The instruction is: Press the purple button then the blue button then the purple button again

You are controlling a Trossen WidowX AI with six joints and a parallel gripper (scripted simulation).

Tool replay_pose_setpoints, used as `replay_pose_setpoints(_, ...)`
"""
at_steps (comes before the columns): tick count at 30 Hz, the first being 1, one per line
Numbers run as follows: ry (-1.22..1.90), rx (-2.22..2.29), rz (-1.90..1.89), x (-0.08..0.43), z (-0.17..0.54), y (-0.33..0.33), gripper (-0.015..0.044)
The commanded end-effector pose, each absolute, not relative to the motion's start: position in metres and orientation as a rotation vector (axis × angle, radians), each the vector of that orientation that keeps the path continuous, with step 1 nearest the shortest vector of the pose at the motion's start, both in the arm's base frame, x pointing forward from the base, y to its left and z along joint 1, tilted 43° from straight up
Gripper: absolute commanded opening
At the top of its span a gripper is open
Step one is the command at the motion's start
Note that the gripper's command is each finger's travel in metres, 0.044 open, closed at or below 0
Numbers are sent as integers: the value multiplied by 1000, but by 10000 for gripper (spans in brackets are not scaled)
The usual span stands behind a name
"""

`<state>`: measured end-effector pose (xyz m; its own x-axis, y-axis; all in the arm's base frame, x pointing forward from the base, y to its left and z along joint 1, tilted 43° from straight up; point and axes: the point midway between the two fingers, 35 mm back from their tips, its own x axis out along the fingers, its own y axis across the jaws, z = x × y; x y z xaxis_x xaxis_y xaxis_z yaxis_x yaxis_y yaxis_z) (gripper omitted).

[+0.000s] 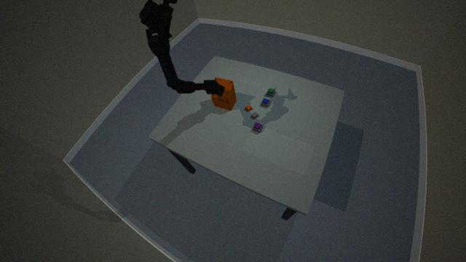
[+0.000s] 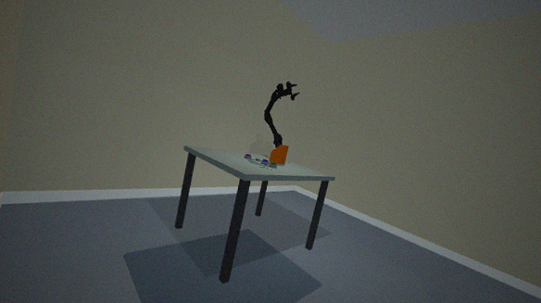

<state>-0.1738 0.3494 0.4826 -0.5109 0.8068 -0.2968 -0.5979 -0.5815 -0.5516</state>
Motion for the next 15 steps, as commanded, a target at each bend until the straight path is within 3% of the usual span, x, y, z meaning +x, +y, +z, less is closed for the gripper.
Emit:
replay_pose_setpoints(1,-472,-684,2120,-171,480,352,400)
replay_pose_setpoints(8,-12,-807,1744,-48,401,406,400)
replay_pose_setpoints(15,393,-837,1290,93,319,399,400)
